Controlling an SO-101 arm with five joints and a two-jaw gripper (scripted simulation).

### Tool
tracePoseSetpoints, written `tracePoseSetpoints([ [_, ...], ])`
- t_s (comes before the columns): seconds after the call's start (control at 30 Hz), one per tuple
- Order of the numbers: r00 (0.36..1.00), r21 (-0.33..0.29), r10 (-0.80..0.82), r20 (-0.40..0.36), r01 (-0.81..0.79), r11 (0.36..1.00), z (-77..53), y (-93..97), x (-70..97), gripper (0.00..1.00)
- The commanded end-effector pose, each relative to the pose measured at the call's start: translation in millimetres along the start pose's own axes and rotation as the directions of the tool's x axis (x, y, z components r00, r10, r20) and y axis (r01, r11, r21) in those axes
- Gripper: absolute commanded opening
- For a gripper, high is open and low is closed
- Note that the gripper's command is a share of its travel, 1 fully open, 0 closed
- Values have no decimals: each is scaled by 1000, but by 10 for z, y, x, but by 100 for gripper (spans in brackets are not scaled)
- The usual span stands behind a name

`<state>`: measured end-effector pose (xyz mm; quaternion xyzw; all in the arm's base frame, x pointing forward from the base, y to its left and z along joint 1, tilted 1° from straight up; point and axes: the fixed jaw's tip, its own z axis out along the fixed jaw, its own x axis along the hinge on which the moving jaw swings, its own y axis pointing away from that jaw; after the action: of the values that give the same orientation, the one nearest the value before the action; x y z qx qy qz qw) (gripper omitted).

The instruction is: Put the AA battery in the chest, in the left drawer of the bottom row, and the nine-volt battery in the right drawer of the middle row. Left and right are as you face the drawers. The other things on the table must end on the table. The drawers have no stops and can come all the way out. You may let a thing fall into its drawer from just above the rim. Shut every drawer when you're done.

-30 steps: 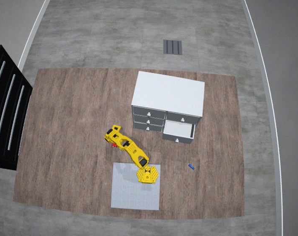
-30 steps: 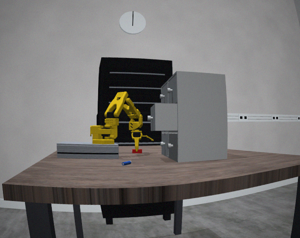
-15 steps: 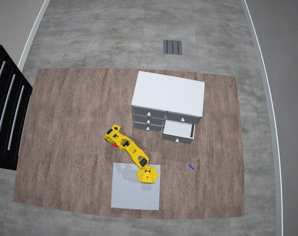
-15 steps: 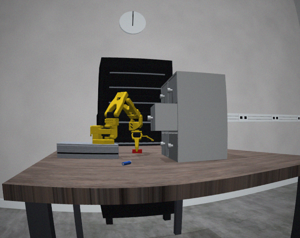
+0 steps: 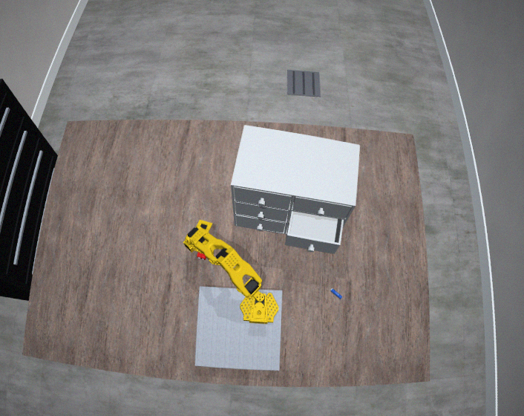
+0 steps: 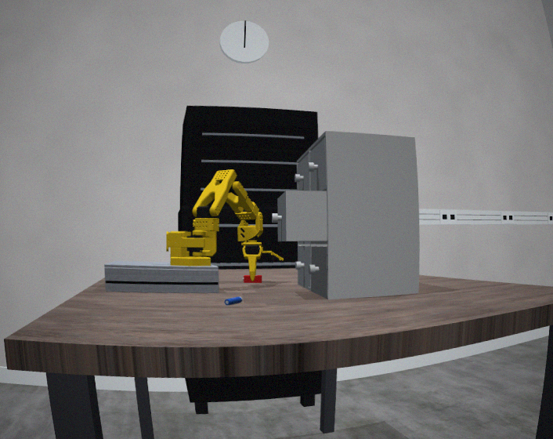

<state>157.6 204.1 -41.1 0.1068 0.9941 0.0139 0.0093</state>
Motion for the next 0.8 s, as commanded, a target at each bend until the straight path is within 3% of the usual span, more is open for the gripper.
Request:
tracePoseSetpoints([
  [0.0,1000,17,-2,-9,3,1000,56,-35,19,30],
  [0.77,1000,17,-2,-9,3,1000,64,-57,30,30],
])
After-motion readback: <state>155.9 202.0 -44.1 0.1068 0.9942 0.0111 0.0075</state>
